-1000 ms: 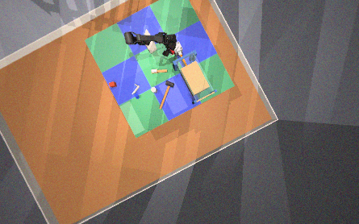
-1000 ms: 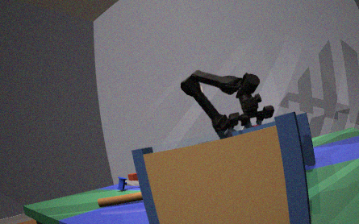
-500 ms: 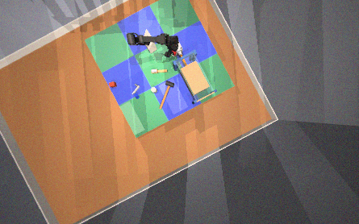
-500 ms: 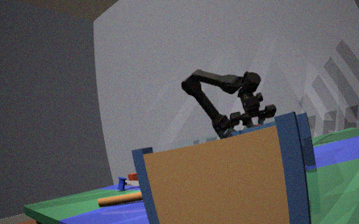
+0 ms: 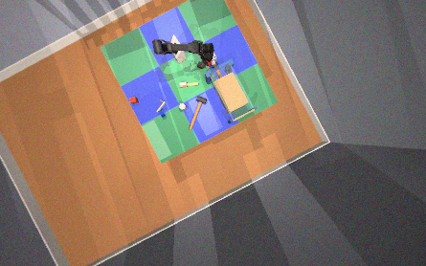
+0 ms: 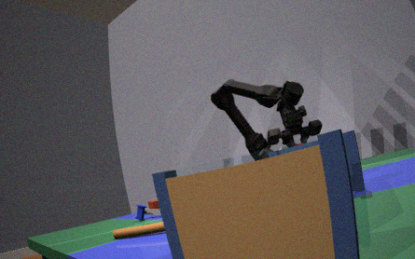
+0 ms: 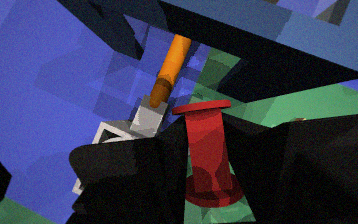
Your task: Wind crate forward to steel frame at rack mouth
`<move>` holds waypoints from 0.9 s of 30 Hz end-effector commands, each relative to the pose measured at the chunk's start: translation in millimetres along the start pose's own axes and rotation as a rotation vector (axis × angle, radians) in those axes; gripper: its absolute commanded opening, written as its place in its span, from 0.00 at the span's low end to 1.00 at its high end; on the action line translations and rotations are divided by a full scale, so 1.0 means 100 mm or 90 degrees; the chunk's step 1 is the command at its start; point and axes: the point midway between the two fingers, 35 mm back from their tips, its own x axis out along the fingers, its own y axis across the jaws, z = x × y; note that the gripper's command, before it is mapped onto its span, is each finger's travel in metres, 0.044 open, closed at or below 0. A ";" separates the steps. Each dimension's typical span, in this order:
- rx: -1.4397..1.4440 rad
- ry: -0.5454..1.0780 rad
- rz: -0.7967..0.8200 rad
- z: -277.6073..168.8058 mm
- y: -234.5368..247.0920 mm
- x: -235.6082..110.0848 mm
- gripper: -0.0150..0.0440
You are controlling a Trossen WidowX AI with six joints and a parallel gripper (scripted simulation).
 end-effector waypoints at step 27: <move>0.007 -0.006 0.010 0.31 0.24 0.12 0.25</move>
